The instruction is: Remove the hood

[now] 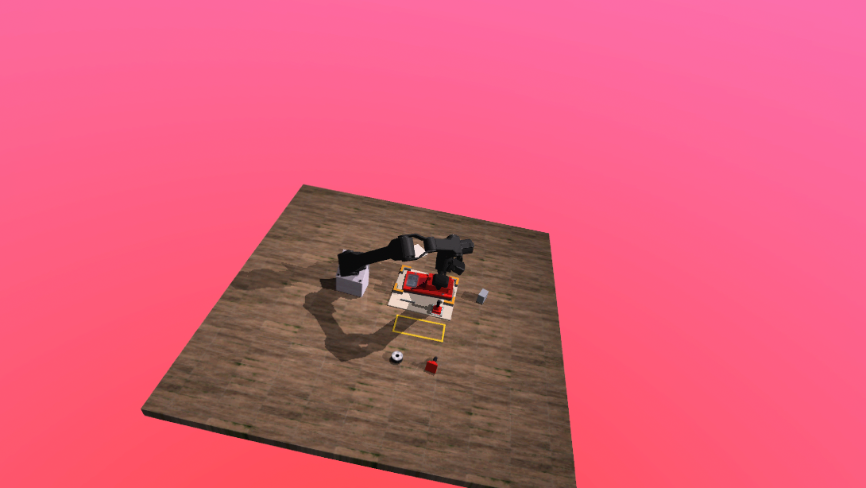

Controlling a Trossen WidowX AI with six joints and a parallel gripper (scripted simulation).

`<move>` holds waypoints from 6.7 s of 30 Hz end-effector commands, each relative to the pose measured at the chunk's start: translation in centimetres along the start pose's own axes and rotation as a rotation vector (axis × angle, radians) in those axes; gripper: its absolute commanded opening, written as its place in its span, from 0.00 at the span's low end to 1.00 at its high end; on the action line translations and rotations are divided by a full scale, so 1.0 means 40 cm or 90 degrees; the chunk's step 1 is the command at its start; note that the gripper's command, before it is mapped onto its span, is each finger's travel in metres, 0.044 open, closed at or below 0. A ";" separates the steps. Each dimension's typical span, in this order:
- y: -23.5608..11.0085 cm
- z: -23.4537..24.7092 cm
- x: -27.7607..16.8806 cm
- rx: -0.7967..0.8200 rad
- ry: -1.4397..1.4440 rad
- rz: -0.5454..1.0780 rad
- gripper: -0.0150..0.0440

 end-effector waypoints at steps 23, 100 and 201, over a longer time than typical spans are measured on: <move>-0.038 0.001 0.001 0.000 0.000 -0.001 0.25; -0.184 -0.537 -0.152 -0.004 -0.002 0.003 0.25; 0.026 -0.541 -0.153 -0.007 -0.002 0.003 0.25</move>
Point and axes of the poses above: the point midway between the two fingers, 35 mm back from their tips, its own y axis out along the fingers, its own z axis across the jaws, x = y × z, the point moved 6 cm from there along -y, back along the fingers, and after that the axes turned 4 degrees about -y, right-handed, at the moved point
